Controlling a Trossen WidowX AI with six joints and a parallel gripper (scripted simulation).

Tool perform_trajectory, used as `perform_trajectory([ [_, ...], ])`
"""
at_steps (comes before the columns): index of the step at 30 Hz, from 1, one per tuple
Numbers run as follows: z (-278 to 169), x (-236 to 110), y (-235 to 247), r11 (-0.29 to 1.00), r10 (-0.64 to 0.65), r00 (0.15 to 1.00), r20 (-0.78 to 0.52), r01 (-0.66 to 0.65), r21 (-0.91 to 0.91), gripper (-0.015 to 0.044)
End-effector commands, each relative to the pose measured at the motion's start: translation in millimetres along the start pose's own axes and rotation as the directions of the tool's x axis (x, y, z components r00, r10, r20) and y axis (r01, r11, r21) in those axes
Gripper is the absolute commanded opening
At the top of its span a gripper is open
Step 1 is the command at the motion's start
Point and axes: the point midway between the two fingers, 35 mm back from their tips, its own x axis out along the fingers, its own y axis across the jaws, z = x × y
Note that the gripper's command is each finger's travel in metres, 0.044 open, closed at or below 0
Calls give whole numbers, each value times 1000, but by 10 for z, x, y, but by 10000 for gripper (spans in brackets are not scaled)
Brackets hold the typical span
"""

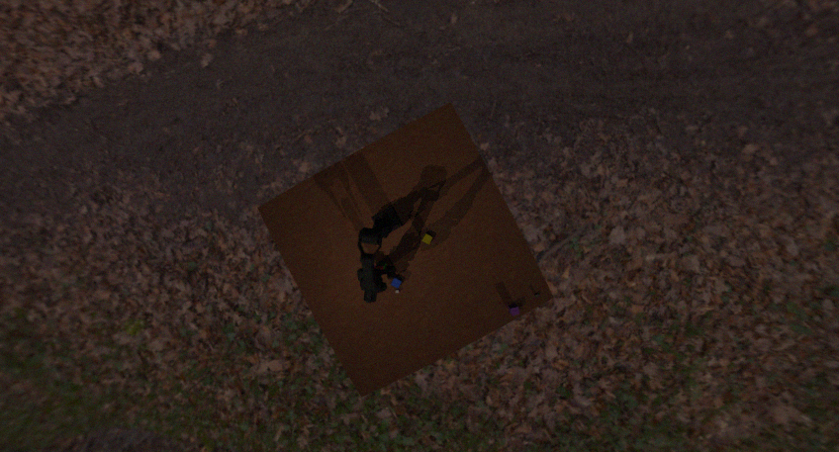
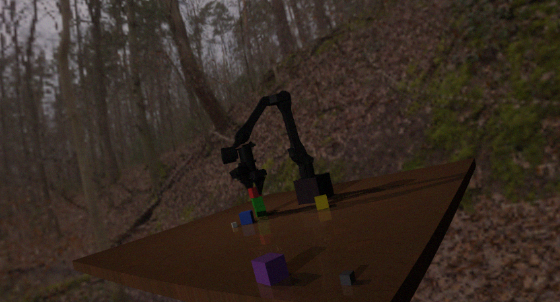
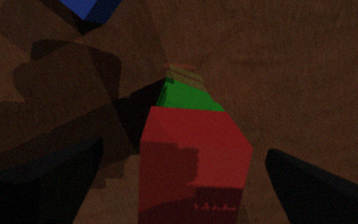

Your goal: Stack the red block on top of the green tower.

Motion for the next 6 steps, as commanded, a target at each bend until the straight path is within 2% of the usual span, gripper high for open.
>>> perform_trajectory([
  [1, 2, 2, 0, 1000, 0, 1000, 1, 0, 0, 440],
  [6, 2, 2, 0, 1000, 0, 1000, 1, 0, 0, 440],
])
